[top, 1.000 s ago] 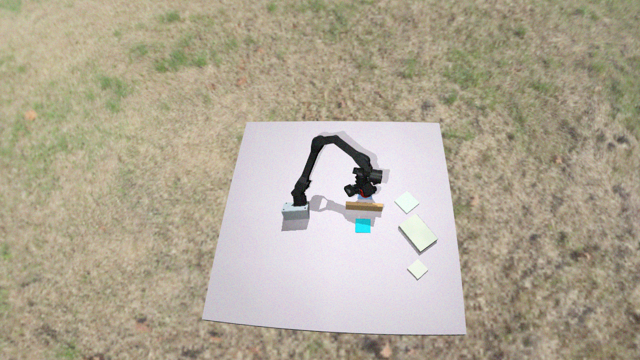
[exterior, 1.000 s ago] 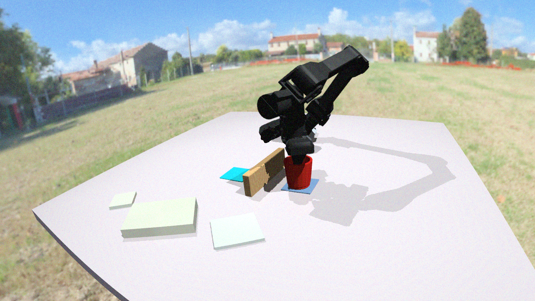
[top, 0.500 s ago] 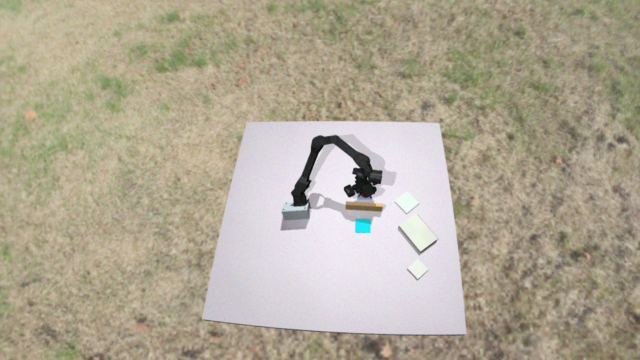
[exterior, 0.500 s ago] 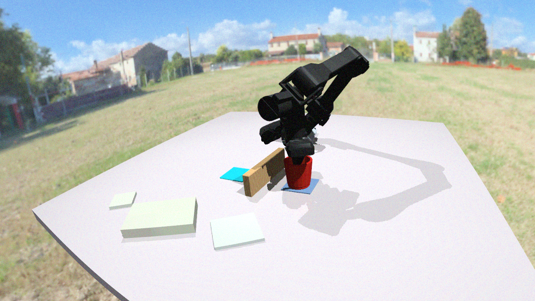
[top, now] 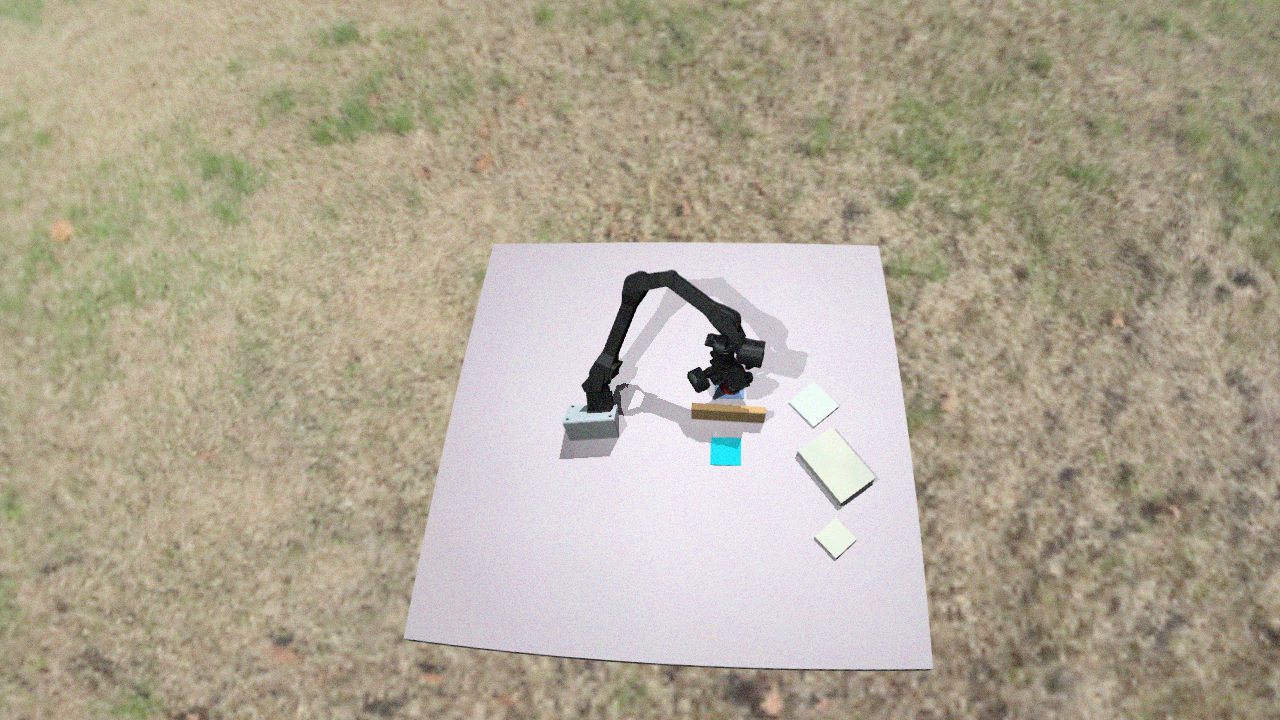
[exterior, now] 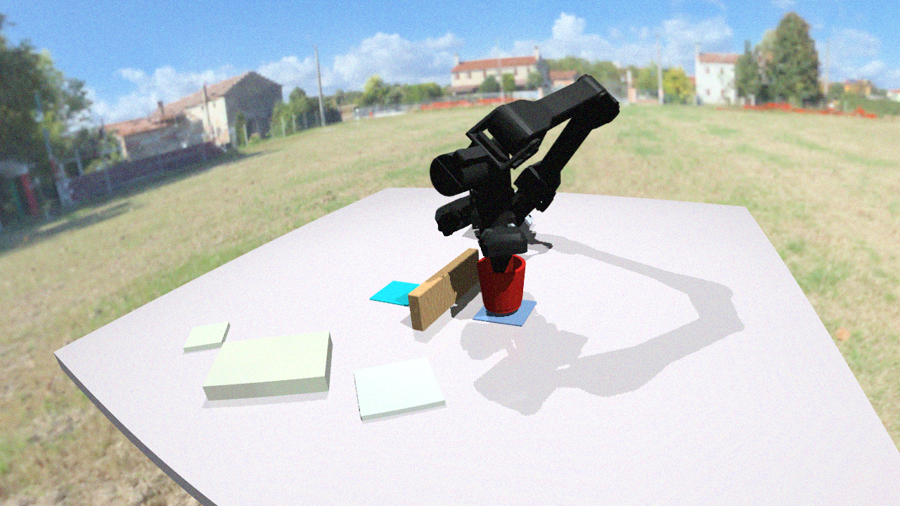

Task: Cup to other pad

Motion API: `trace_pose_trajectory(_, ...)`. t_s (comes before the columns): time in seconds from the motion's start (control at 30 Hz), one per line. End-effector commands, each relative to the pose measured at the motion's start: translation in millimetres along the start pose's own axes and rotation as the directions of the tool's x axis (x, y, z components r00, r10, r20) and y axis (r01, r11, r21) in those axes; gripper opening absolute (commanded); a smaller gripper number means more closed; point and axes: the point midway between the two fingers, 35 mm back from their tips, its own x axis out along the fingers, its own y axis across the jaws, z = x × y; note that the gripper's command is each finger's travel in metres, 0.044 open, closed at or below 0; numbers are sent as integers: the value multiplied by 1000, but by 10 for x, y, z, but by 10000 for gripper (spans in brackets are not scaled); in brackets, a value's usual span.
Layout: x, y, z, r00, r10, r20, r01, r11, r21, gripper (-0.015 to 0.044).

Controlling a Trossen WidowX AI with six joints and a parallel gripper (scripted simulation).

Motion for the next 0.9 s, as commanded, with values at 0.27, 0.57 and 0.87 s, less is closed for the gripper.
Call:
trace_pose_trajectory(0.27, -364, 32, 30, 1000, 1, 9, -1, 1000, -6, 0)
trace_pose_trajectory(0.57, -616, 26, 29, 1000, 0, 6, 0, 1000, -3, 0)
trace_pose_trajectory(0.87, -741, 6, 19, 1000, 1, 4, -1, 1000, -2, 0)
